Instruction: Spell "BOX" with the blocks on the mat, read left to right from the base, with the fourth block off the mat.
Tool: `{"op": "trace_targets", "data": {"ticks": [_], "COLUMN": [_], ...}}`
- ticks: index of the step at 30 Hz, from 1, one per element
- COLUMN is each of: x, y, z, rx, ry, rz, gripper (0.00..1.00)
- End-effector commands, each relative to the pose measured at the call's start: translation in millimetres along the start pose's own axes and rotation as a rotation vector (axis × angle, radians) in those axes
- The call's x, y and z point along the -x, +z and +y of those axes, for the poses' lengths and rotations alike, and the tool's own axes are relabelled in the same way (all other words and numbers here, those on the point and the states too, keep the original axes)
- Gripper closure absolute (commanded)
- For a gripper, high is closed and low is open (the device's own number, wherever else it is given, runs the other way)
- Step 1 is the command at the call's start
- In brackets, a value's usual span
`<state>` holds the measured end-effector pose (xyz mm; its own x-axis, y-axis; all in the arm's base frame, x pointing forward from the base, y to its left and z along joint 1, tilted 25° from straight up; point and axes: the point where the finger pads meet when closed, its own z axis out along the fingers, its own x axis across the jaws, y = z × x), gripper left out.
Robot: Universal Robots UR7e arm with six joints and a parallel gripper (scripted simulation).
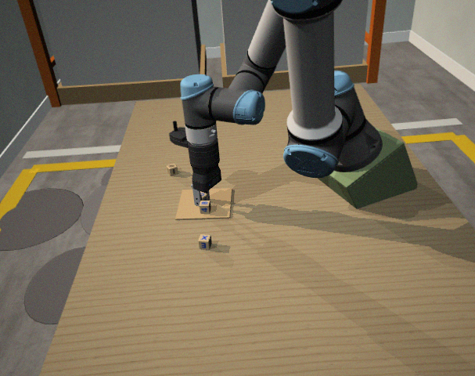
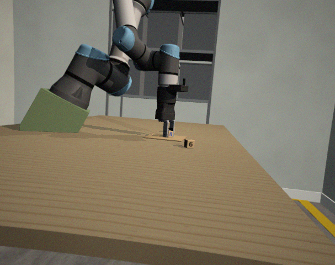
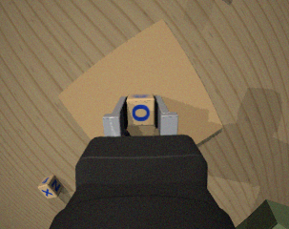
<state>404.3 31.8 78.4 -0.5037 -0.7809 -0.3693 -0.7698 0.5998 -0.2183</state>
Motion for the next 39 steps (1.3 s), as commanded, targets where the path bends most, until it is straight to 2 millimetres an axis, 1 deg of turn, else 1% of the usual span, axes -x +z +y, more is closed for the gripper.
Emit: {"op": "trace_targets", "data": {"ticks": [1, 9, 15, 24, 26, 39], "x": [0.2, 0.2, 0.2, 0.1, 0.1, 0.1], "y": [-0.6, -4.4, -14.3, -40.2, -40.2, -84.1], "z": [-0.3, -0.3, -0.3, -0.3, -0.3, -0.2], "rx": [-0.001, -0.001, -0.001, -0.001, -0.001, -0.001], "ry": [0.000, 0.000, 0.000, 0.000, 0.000, 0.000], "rz": [0.000, 0.000, 0.000, 0.000, 0.000, 0.000], "gripper": [0.51, 0.51, 0.51, 0.51, 0.51, 0.51]}}
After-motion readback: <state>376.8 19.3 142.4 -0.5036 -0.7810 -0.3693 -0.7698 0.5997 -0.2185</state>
